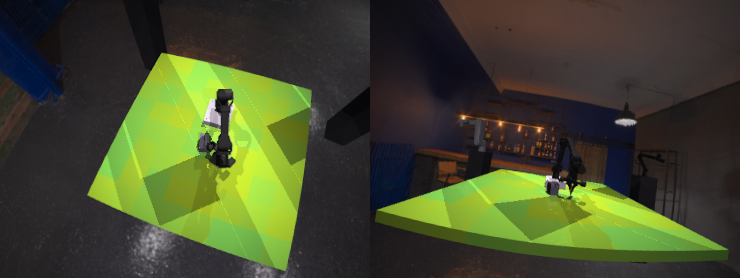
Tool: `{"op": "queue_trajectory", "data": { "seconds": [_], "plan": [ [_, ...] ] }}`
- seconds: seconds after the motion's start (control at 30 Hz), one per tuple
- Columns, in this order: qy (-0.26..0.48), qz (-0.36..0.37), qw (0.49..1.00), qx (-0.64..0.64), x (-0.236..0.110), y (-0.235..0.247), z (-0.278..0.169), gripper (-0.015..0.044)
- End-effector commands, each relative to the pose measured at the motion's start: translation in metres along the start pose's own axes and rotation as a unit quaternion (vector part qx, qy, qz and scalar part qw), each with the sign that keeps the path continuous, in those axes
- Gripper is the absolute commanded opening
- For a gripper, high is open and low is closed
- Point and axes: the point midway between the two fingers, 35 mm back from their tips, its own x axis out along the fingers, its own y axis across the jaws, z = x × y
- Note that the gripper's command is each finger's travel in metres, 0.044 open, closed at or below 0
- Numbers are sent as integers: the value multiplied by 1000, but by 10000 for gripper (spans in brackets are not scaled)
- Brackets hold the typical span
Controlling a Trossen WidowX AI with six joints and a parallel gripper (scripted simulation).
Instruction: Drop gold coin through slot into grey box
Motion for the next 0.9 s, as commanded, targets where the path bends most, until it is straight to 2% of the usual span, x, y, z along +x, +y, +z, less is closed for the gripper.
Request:
{"op": "queue_trajectory", "data": {
  "seconds": [0.0,0.87],
  "plan": [
    [-4,2,1000,-1,-13,2,3,0],
    [-4,2,1000,-1,-77,0,0,0]
  ]
}}
